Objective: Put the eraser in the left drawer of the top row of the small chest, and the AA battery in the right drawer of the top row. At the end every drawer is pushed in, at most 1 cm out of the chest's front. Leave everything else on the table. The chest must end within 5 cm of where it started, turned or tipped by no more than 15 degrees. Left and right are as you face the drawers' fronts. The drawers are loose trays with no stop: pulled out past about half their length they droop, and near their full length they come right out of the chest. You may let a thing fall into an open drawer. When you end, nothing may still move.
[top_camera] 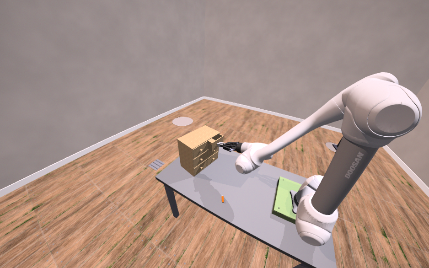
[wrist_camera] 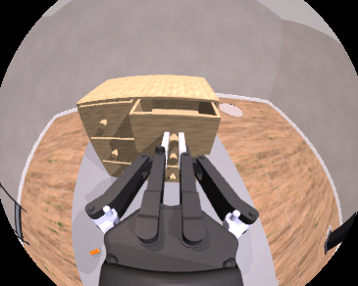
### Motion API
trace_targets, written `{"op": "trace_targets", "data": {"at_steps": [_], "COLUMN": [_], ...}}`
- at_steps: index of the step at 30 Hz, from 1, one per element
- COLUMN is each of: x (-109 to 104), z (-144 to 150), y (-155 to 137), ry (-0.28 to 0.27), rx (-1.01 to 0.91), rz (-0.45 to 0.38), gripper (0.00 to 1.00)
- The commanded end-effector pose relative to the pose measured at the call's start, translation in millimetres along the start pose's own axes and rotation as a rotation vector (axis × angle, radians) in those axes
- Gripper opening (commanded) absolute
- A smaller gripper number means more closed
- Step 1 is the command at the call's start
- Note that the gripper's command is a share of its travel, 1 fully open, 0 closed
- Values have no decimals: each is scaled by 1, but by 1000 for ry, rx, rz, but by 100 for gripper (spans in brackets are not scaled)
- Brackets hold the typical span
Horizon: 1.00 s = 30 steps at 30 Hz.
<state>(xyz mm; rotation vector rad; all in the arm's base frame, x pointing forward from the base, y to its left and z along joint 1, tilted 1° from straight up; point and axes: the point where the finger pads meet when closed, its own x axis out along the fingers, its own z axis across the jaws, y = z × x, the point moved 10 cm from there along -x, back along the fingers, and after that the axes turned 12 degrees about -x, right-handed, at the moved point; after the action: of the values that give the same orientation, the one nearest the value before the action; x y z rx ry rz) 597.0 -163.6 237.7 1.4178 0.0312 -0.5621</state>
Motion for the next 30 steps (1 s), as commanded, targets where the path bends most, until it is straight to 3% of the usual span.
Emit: {"op": "trace_targets", "data": {"at_steps": [1,30], "x": [-2,-21], "z": [0,-2], "y": [0,-7], "ry": [0,0], "rx": [0,0], "rz": [0,0], "gripper": [8,8]}}
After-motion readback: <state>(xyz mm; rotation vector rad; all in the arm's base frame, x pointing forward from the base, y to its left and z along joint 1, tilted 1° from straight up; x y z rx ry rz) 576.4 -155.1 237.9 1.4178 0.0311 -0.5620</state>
